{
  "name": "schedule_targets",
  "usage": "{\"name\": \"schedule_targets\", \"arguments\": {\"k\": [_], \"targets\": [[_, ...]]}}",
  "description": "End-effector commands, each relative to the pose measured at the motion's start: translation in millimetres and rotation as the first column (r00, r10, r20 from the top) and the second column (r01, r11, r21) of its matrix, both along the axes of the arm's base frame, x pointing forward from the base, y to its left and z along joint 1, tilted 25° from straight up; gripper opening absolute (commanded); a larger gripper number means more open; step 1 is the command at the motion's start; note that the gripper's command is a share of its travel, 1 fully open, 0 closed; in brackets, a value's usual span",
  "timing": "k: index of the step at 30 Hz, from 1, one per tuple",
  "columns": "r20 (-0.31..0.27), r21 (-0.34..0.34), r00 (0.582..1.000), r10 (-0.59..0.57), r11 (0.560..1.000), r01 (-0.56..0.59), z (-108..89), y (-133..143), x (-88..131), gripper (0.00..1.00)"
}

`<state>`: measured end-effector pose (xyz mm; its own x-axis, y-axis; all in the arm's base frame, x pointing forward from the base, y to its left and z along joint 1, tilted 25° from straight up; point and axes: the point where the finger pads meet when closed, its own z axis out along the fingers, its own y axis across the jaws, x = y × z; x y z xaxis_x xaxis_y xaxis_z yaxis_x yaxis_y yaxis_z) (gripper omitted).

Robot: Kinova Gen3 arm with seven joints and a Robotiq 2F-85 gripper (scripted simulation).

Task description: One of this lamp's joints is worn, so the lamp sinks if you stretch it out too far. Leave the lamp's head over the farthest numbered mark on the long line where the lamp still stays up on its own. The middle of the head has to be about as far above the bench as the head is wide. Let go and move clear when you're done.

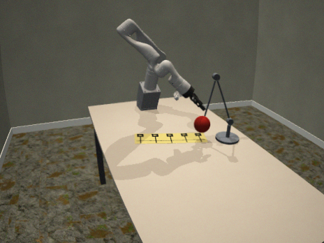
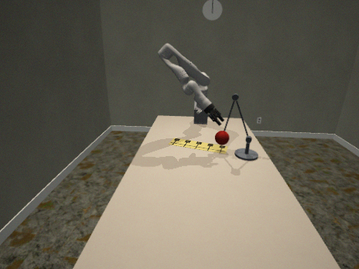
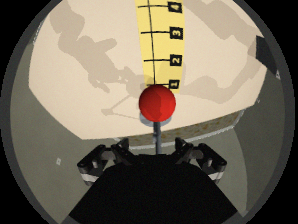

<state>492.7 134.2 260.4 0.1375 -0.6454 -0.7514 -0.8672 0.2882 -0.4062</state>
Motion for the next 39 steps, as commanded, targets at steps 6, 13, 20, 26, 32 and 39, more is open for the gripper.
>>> {"name": "schedule_targets", "arguments": {"k": [6, 13, 20, 26, 32, 39], "targets": [[-0.001, 0.001, 1.000, 0.005, 1.000, -0.005, -8.0, 17.6, 5.9, 1.00], [-0.002, 0.003, 1.000, 0.020, 1.000, -0.020, -9.0, 26.5, 2.8, 1.00], [-0.003, 0.006, 0.999, 0.034, 0.999, -0.034, -10.0, 35.4, -0.4, 1.00], [-0.003, 0.006, 0.999, 0.035, 0.999, -0.035, -10.0, 36.2, -0.6, 0.00], [-0.003, 0.005, 0.999, 0.033, 0.999, -0.033, -9.9, 35.1, -0.3, 0.00], [-0.003, 0.005, 1.000, 0.031, 0.999, -0.031, -9.8, 34.1, 0.1, 0.00]]}}
